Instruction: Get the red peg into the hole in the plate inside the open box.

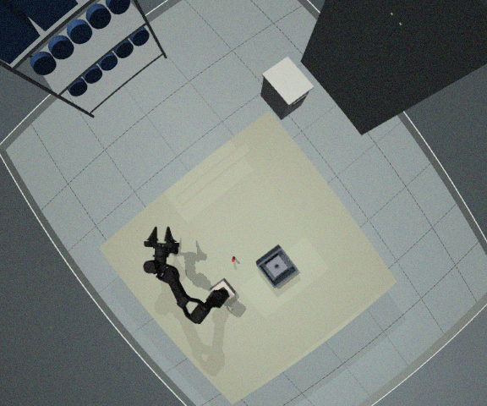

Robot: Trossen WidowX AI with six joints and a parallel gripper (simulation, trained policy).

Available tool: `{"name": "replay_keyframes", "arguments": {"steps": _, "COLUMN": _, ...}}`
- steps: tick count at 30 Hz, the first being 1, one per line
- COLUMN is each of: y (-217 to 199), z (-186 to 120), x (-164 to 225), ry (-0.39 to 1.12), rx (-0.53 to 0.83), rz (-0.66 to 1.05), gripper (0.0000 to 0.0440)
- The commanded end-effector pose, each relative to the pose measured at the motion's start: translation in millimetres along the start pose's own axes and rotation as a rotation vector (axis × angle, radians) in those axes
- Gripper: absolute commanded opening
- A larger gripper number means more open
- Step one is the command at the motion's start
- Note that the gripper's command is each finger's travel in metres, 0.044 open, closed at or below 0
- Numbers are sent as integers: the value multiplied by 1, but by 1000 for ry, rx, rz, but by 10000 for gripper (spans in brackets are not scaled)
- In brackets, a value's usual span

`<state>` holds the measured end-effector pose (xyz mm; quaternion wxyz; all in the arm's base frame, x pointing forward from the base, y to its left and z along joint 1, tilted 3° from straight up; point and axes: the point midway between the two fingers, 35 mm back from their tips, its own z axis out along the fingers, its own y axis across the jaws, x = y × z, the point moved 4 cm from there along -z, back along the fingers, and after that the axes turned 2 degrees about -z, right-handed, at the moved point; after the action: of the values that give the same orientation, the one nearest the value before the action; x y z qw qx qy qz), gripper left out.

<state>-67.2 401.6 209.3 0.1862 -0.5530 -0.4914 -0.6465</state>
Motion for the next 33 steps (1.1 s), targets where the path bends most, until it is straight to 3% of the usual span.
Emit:
{"name": "replay_keyframes", "arguments": {"steps": 1, "y": 2, "z": 3, "x": 1, "ry": -7, "rx": 8, "rz": -33, "gripper": 420}}
{"name": "replay_keyframes", "arguments": {"steps": 3, "y": 7, "z": 11, "x": 2, "ry": -22, "rx": 21, "rz": -99, "gripper": 440}}
{"name": "replay_keyframes", "arguments": {"steps": 18, "y": 74, "z": 55, "x": -13, "ry": -175, "rx": 110, "rz": -581, "gripper": 440}}
{"name": "replay_keyframes", "arguments": {"steps": 33, "y": 190, "z": 66, "x": -47, "ry": -380, "rx": 292, "rz": -1001, "gripper": 440}}
